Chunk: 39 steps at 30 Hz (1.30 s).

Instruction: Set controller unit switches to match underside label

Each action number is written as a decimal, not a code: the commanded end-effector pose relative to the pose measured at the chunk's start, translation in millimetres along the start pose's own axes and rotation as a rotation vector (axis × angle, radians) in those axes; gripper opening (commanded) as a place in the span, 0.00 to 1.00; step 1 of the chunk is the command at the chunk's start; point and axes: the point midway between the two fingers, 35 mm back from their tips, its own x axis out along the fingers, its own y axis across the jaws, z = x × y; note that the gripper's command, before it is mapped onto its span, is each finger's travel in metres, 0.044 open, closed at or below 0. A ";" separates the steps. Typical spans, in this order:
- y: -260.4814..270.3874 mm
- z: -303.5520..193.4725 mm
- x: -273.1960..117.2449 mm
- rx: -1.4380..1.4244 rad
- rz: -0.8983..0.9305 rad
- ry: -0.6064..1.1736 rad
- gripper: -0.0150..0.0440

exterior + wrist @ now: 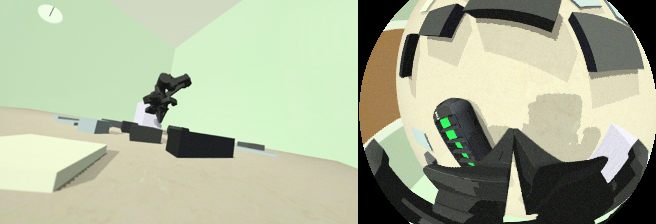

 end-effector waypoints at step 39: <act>63.6 -102.5 -15.9 -0.399 -0.289 0.066 0.25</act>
